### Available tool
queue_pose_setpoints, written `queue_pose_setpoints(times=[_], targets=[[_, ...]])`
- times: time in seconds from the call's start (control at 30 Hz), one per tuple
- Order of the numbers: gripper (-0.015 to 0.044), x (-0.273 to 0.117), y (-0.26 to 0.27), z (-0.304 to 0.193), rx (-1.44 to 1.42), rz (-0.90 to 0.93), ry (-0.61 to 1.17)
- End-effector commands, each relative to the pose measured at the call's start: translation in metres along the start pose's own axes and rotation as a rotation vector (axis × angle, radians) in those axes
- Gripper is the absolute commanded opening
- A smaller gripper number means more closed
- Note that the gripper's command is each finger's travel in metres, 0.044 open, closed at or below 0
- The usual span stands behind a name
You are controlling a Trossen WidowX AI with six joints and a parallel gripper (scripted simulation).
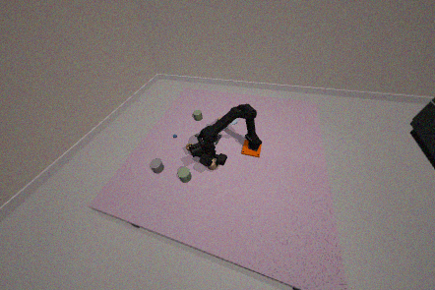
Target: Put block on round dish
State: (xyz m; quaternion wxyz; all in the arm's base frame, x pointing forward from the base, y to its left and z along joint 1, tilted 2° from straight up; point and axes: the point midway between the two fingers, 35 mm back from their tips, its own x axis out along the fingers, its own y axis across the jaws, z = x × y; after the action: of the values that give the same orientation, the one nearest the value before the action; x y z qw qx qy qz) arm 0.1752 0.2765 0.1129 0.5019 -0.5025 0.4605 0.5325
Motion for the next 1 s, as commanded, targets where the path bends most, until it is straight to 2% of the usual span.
queue_pose_setpoints(times=[0.0,0.17,0.77,0.97], targets=[[0.0000,0.016,0.002,-0.001,0.003,0.002,0.008],[0.0000,0.035,0.003,-0.001,0.003,0.002,0.008],[0.0000,0.056,0.003,-0.002,0.003,0.002,0.008],[0.0157,0.049,0.002,0.000,0.000,0.002,0.003]])
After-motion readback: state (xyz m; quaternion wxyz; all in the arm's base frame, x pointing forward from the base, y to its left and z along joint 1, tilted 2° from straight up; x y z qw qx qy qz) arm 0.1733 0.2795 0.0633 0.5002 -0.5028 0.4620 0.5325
